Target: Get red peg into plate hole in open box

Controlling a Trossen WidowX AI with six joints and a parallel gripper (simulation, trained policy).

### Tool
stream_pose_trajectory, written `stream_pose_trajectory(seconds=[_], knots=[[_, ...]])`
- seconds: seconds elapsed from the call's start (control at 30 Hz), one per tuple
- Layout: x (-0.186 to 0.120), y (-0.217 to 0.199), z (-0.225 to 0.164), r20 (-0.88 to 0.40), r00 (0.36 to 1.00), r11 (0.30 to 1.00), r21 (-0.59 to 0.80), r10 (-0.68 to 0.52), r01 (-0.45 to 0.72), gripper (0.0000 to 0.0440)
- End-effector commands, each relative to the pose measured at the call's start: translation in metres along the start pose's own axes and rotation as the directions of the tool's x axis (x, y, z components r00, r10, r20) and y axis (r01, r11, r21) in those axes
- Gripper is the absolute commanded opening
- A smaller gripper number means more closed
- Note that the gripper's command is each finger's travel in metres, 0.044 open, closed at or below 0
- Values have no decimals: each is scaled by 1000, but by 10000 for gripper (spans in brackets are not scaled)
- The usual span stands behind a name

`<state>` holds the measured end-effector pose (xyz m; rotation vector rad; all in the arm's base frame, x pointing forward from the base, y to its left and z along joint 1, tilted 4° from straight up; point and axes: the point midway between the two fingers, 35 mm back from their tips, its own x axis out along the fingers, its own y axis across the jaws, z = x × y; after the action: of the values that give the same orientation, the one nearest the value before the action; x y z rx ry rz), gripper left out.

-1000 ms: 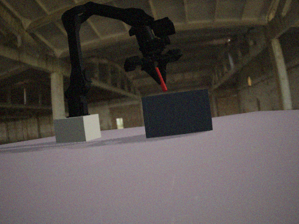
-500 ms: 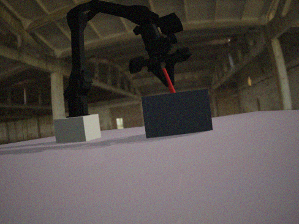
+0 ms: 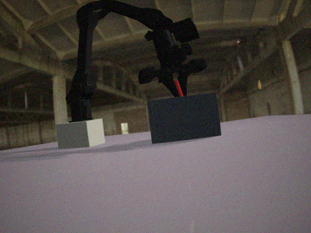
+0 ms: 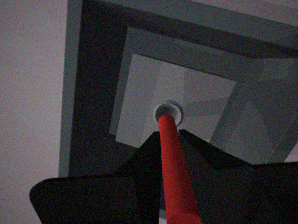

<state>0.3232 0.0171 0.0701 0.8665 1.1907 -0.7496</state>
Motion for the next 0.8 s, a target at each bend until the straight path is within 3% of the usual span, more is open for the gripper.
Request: stream_pose_trajectory(seconds=[0.0, 0.13, 0.3, 0.37, 0.77], knots=[[11, 0, 2, -9, 1000, 1000, -10, -16, 16, 56], [19, -2, 5, -14, 999, 999, -32, -41, 41, 148], [23, 2, 9, -19, 998, 998, -36, -57, 56, 152], [24, 6, 13, -19, 998, 998, -42, -52, 51, 183], [25, 26, 38, -8, 999, 997, -70, -35, 34, 435]])
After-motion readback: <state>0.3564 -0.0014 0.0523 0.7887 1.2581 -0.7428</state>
